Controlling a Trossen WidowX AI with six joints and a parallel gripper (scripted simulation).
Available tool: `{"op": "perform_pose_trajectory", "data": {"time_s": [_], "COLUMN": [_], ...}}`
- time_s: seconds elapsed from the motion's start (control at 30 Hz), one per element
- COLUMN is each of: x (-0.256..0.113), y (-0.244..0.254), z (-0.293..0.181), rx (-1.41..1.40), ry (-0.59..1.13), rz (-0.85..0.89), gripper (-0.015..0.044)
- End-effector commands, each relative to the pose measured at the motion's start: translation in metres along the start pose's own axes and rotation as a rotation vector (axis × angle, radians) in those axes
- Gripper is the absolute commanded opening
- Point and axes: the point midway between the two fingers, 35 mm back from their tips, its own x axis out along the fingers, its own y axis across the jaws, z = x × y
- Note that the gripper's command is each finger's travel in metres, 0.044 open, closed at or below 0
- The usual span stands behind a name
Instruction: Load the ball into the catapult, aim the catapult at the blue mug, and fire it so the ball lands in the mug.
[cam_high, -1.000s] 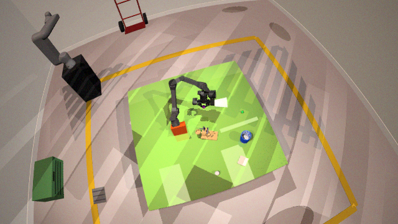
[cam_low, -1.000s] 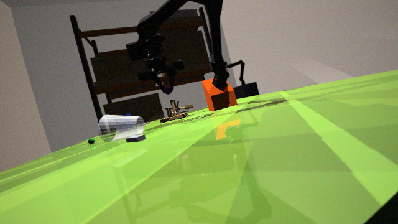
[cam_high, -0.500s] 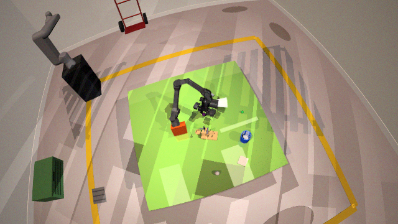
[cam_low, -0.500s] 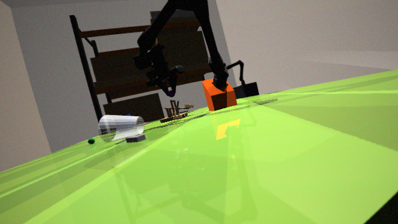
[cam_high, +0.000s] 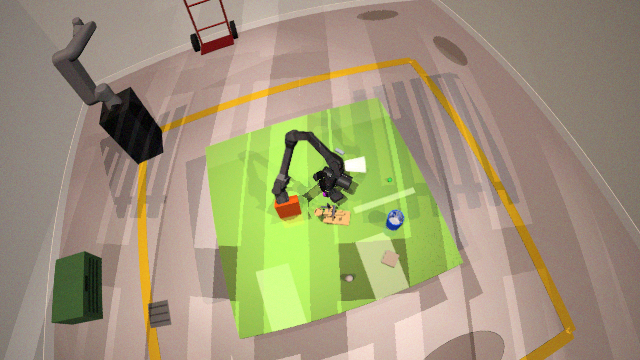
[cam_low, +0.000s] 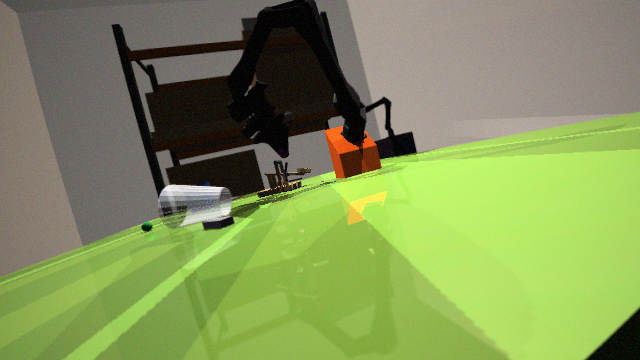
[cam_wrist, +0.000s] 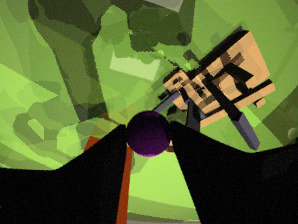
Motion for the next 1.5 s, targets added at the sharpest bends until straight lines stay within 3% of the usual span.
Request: {"op": "perform_pose_trajectory", "data": {"time_s": [0.0, 0.67, 1.47], "x": [0.006, 0.030, 0.053], "y": [-0.011, -0.041, -0.042], "z": [-0.016, -0.078, -0.074], "rx": [0.161, 0.782, 0.787], "ry": [0.024, 0.124, 0.124], "rz": [0.028, 0.147, 0.149], "gripper": [0.0000, 0.0000, 0.0000]}}
